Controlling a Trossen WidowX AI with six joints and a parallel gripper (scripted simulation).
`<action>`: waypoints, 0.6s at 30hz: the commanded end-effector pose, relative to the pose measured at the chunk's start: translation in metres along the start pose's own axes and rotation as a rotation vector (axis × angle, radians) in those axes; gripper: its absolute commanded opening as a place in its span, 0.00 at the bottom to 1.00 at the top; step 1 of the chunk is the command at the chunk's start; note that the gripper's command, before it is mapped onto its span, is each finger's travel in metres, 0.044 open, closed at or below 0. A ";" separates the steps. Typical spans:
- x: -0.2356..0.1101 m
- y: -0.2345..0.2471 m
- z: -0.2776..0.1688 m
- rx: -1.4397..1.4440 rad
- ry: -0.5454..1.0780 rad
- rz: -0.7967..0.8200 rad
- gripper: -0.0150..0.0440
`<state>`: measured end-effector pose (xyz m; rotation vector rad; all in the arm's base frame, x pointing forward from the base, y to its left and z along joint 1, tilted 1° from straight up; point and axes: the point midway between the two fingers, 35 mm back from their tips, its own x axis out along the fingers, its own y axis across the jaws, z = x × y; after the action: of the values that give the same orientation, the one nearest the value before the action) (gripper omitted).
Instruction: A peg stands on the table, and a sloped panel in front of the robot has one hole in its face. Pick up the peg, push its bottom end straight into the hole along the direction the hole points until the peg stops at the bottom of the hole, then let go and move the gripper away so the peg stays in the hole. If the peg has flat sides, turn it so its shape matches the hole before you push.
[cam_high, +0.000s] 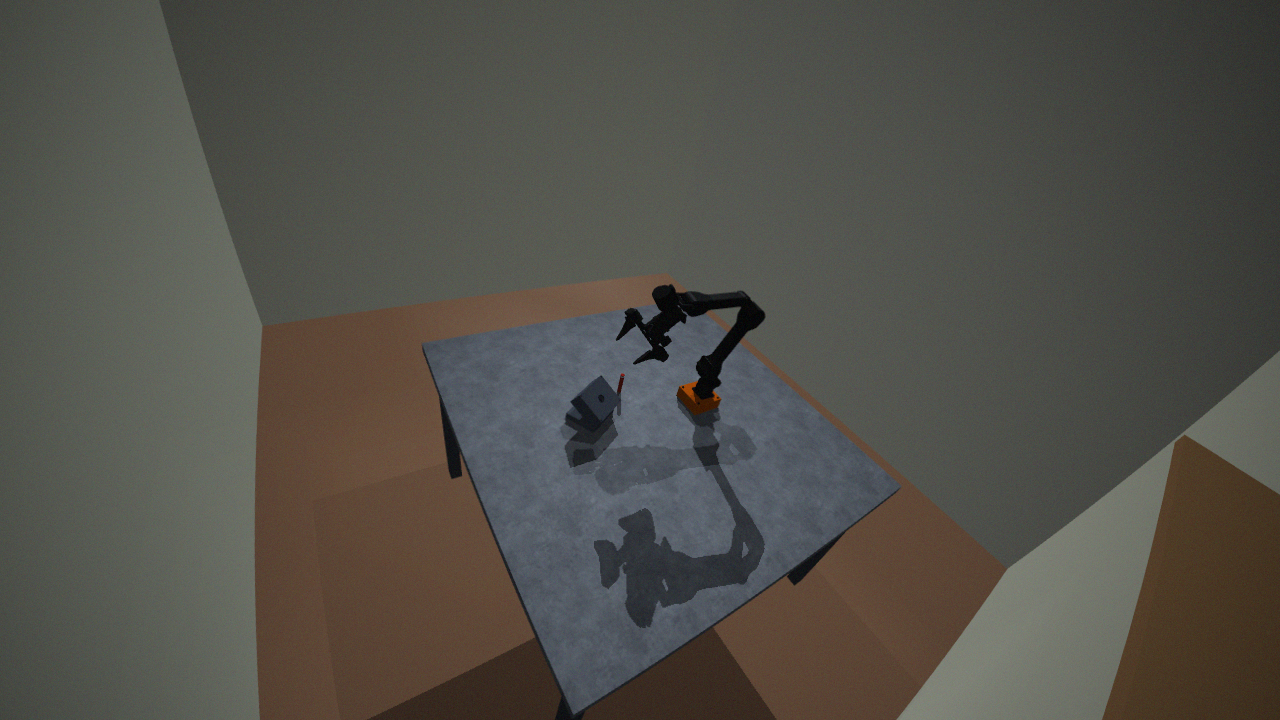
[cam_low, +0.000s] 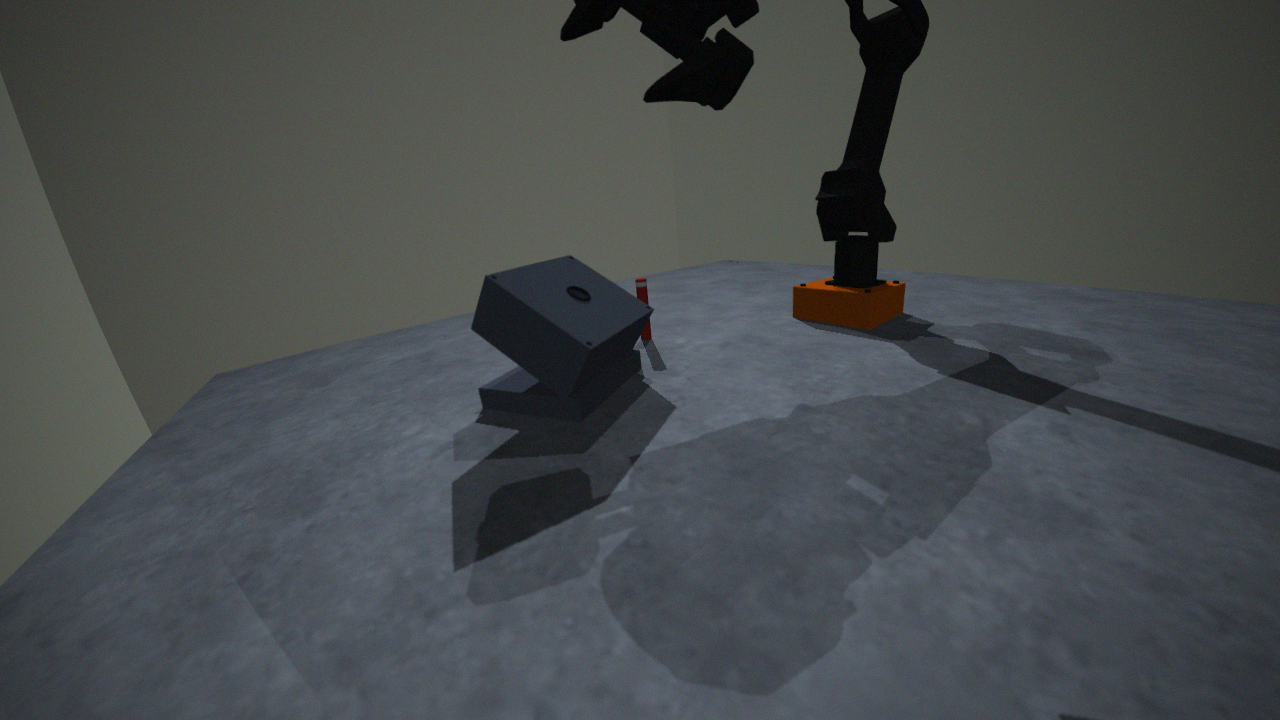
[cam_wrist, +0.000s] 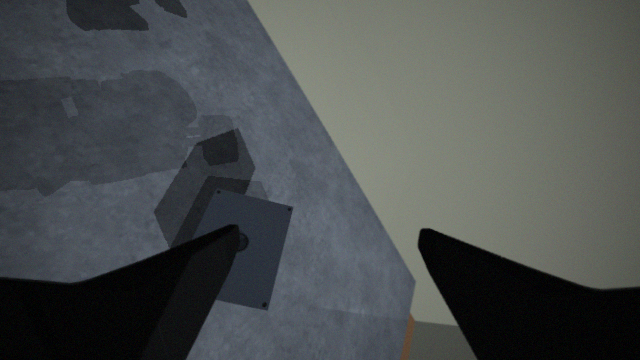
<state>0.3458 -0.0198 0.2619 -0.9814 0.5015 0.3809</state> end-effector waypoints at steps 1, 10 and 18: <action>0.007 0.000 -0.015 0.086 0.062 0.031 1.00; 0.025 0.018 -0.060 0.321 0.245 0.142 1.00; 0.035 0.034 -0.095 0.511 0.401 0.218 1.00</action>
<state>0.3364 -0.0742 0.1790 -0.5498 0.9766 0.2614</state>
